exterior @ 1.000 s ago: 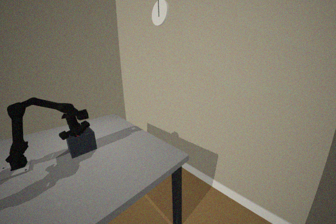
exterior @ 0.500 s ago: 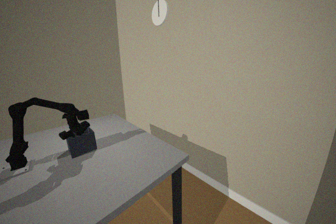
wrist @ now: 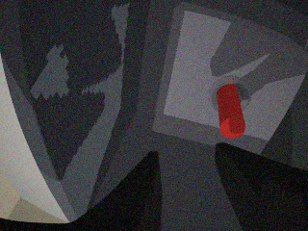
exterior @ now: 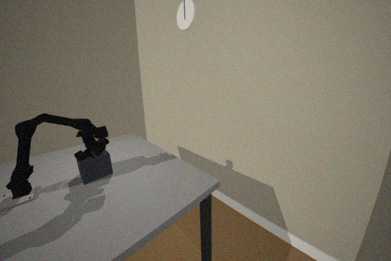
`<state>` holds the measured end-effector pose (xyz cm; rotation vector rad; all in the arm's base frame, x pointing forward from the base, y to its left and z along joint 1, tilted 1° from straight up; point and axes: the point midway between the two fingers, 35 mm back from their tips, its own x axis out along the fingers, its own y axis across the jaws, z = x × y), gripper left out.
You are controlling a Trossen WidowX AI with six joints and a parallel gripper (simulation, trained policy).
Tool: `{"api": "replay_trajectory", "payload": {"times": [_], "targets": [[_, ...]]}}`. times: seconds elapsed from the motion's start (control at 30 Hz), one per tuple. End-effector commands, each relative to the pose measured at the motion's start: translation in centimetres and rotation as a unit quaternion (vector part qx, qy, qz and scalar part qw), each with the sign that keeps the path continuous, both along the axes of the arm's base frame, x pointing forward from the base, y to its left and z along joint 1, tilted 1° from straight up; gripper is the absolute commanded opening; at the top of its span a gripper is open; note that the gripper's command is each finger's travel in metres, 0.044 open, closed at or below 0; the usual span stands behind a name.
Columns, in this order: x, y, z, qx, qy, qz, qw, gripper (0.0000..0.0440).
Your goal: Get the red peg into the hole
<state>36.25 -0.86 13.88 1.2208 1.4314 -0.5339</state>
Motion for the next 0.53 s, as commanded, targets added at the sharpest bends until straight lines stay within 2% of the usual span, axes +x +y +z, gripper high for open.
{"api": "replay_trajectory", "payload": {"times": [0.0,0.5], "targets": [[0.8,-0.1,0.8,0.015,-0.014,0.005,1.0,0.0135],[2.5,-0.4,3.3,0.066,-0.068,0.027,0.995,0.0128]]}}
